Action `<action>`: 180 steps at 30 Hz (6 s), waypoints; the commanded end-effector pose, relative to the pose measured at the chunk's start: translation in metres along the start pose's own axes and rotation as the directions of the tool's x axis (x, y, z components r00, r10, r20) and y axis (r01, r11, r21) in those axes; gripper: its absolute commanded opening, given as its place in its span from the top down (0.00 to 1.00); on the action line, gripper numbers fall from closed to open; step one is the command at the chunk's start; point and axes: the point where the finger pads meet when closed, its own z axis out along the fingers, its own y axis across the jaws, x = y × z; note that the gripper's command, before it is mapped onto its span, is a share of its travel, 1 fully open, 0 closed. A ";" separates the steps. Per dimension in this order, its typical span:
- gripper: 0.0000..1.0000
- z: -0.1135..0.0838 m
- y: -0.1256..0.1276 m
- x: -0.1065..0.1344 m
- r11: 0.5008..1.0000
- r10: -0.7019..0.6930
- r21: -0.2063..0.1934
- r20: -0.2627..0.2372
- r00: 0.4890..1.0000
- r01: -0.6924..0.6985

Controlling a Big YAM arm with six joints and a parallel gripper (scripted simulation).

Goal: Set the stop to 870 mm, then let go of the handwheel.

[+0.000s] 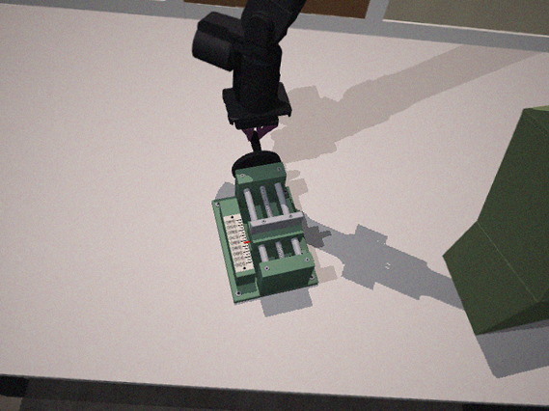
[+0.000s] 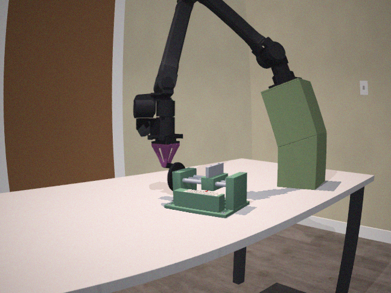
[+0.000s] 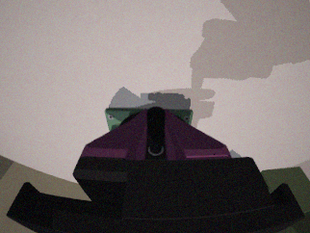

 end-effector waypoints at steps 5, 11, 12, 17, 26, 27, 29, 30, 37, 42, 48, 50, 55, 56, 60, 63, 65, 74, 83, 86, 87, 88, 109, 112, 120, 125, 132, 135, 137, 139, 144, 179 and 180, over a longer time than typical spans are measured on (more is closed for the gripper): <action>0.94 0.003 -0.023 -0.004 1.000 0.002 0.031 -0.004 1.000 -0.002; 0.94 0.005 -0.023 -0.006 1.000 0.005 0.021 0.004 1.000 -0.005; 0.94 0.006 -0.024 -0.005 1.000 0.005 0.023 0.003 1.000 -0.005; 0.94 0.013 -0.035 -0.001 1.000 0.002 0.030 -0.005 1.000 -0.002; 0.94 0.015 -0.043 0.003 0.999 -0.004 0.049 -0.020 1.000 0.005; 0.94 0.015 -0.043 0.003 0.999 -0.004 0.049 -0.020 1.000 0.005; 0.94 0.018 -0.041 0.000 0.999 0.000 0.035 -0.009 1.000 0.000; 0.94 0.020 -0.040 -0.001 1.000 0.002 0.031 -0.005 1.000 -0.002; 0.94 0.029 -0.045 -0.001 1.000 0.002 0.031 -0.005 1.000 -0.002; 0.94 0.030 -0.048 0.002 0.999 -0.002 0.043 -0.015 1.000 0.003; 0.94 0.038 -0.036 -0.010 1.000 0.007 0.016 0.009 1.000 -0.007; 0.94 0.043 -0.036 -0.010 1.000 0.007 0.016 0.009 1.000 -0.007; 0.94 0.048 -0.036 -0.009 1.000 0.007 0.017 0.009 1.000 -0.007; 0.94 0.049 -0.038 -0.007 1.000 0.004 0.024 0.002 1.000 -0.004; 0.94 0.050 -0.042 -0.003 1.000 0.002 0.031 -0.005 1.000 -0.002; 0.94 0.053 -0.036 -0.006 1.000 0.002 0.030 -0.003 1.000 -0.002; 0.94 0.056 -0.034 -0.005 0.999 0.010 0.034 -0.007 1.000 -0.010; 0.94 0.064 -0.024 -0.006 0.999 0.015 0.030 -0.004 1.000 -0.015; 0.94 0.067 -0.005 0.004 1.000 -0.004 0.024 -0.006 1.000 0.004; 0.94 0.071 0.000 0.005 1.000 -0.003 0.021 -0.008 1.000 0.003; 0.94 0.072 0.001 0.003 1.000 0.002 0.020 -0.006 1.000 -0.002; 0.94 0.072 0.001 0.003 1.000 0.002 0.020 -0.006 1.000 -0.002; 0.94 0.072 0.029 0.002 1.000 0.001 -0.001 0.005 1.000 -0.001; 0.94 0.071 0.029 0.002 1.000 0.001 0.003 0.002 1.000 -0.001; 0.94 0.066 0.039 0.004 1.000 -0.002 0.010 -0.004 1.000 0.002; 0.94 0.065 0.042 0.002 1.000 0.000 0.003 0.001 1.000 0.000; 0.94 0.063 0.044 0.004 1.000 -0.003 0.014 -0.007 1.000 0.003; 0.94 0.060 0.049 0.004 1.000 -0.003 0.014 -0.007 1.000 0.004; 0.94 0.059 0.054 0.003 1.000 -0.001 0.009 -0.003 1.000 0.002; 0.94 0.059 0.055 0.003 1.000 -0.001 0.006 -0.001 1.000 0.001; 0.94 0.058 0.058 0.001 1.000 0.002 -0.002 0.005 1.000 -0.002; 0.94 0.021 0.075 -0.013 1.000 0.011 -0.029 0.023 1.000 -0.011; 0.94 0.020 0.075 -0.012 1.000 0.011 -0.027 0.022 1.000 -0.010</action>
